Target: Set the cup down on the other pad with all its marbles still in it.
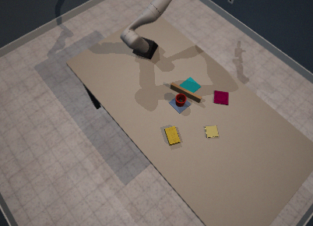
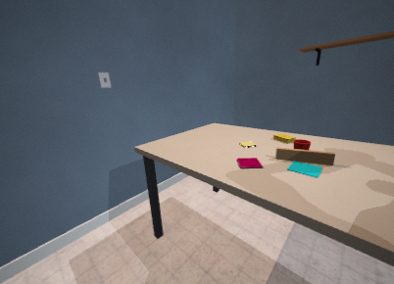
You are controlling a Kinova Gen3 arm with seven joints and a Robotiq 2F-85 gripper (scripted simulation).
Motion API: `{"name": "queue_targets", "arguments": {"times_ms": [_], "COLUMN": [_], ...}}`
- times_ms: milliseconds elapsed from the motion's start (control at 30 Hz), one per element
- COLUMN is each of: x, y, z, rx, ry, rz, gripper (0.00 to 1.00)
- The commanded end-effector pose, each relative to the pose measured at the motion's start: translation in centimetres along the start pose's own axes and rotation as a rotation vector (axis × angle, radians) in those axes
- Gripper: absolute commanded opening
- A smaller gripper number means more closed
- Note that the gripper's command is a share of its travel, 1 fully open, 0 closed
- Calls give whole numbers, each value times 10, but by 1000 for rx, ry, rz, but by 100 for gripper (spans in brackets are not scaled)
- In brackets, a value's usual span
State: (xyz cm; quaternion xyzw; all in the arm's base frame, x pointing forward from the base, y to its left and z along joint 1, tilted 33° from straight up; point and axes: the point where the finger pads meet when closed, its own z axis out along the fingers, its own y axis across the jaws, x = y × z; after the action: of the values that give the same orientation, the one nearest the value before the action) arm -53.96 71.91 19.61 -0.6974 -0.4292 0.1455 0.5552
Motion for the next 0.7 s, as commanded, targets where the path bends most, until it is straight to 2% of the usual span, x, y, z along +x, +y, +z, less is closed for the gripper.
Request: {"name": "queue_targets", "arguments": {"times_ms": [0, 533, 567, 667], "x": [1, 1, 1, 0], "y": [-2, -2, -2, -4], "z": [0, 0, 0, -1], "rx": [2, 2, 2, 4], "ry": [1, 1, 1, 0], "rz": [-1, -1, -1, -1], "gripper": [100, 100, 0, 0]}}
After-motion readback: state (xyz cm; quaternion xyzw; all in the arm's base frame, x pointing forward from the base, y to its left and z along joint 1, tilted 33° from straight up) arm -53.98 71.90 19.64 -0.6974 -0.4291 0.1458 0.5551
